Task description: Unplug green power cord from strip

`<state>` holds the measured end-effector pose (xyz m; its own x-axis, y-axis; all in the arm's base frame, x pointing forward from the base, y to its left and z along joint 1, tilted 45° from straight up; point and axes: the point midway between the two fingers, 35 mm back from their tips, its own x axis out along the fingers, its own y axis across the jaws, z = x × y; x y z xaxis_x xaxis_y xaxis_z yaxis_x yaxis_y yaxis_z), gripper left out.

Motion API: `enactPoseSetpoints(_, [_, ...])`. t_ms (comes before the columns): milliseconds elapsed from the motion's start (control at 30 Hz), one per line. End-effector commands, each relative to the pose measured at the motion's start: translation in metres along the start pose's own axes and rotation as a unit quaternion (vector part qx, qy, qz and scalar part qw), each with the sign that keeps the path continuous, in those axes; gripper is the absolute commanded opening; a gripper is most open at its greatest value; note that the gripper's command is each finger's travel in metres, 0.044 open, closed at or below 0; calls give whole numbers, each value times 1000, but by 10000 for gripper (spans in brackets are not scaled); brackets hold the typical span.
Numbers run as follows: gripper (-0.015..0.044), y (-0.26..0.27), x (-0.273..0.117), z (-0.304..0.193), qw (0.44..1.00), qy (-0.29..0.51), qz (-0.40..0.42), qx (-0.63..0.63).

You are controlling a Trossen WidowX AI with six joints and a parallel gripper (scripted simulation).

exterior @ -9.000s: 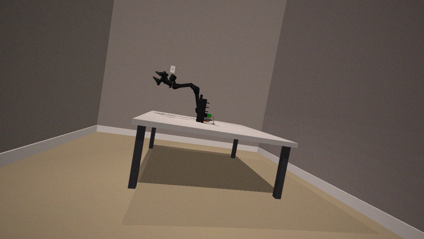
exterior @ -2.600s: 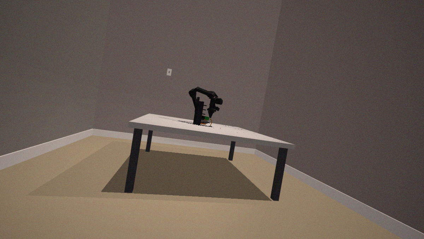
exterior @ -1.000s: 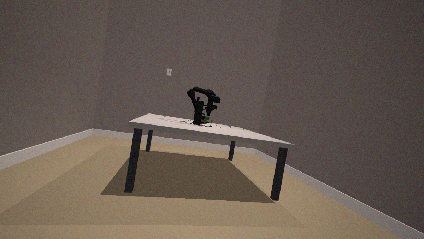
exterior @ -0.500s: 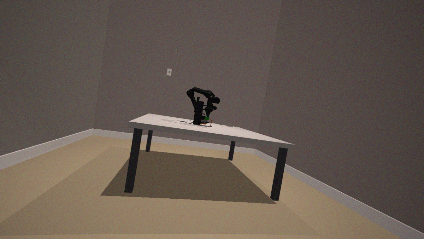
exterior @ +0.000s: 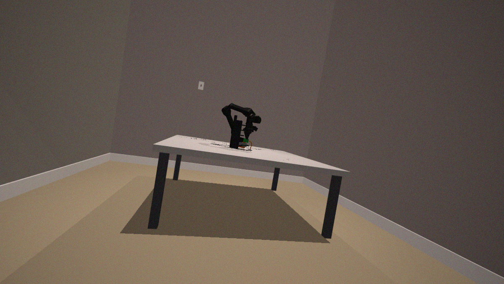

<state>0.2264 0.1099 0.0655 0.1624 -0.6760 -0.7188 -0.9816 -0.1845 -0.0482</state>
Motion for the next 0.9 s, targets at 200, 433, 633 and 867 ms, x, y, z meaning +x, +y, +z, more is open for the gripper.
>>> enactPoseSetpoints(200, [0,-1,-1,5,1000,0,0,-1])
enactPoseSetpoints(433, [0,-2,-1,16,1000,0,0,-1])
enactPoseSetpoints(633, [0,-2,-2,26,1000,-1,0,-2])
enactPoseSetpoints(867, [0,-2,-3,37,1000,-1,0,-2])
